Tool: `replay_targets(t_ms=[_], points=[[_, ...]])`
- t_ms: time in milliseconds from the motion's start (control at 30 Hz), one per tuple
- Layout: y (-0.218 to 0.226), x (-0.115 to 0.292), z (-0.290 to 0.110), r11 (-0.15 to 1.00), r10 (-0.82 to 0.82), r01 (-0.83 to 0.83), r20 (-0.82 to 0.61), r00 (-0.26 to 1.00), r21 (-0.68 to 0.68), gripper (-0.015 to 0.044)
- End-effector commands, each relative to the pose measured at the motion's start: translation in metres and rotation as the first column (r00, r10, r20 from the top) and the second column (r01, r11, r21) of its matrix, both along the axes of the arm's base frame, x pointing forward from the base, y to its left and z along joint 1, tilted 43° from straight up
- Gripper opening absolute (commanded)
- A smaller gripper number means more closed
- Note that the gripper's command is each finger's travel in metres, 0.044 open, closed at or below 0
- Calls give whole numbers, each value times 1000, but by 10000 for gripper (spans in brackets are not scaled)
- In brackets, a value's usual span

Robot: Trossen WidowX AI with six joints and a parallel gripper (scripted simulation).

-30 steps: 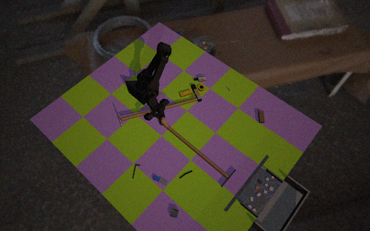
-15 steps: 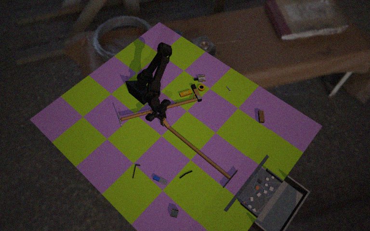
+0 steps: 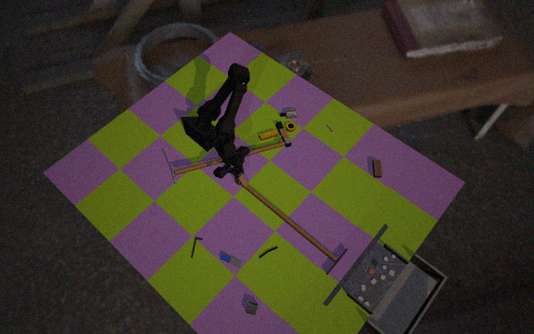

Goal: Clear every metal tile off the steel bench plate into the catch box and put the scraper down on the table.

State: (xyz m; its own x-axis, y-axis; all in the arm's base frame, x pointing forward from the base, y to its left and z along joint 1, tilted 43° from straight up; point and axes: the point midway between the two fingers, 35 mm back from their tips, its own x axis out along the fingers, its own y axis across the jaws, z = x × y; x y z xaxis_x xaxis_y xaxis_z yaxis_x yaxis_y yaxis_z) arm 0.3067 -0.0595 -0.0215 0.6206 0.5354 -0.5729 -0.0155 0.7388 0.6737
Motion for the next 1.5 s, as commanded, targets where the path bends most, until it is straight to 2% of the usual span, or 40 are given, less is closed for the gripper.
replay_targets(t_ms=[0, 1467], points=[[-3, 8, 1, 1000, -6, 6, 4, 1000, -6, 0], [6, 76, 8, 1000, -6, 6, 18, 1000, 3, 0]])
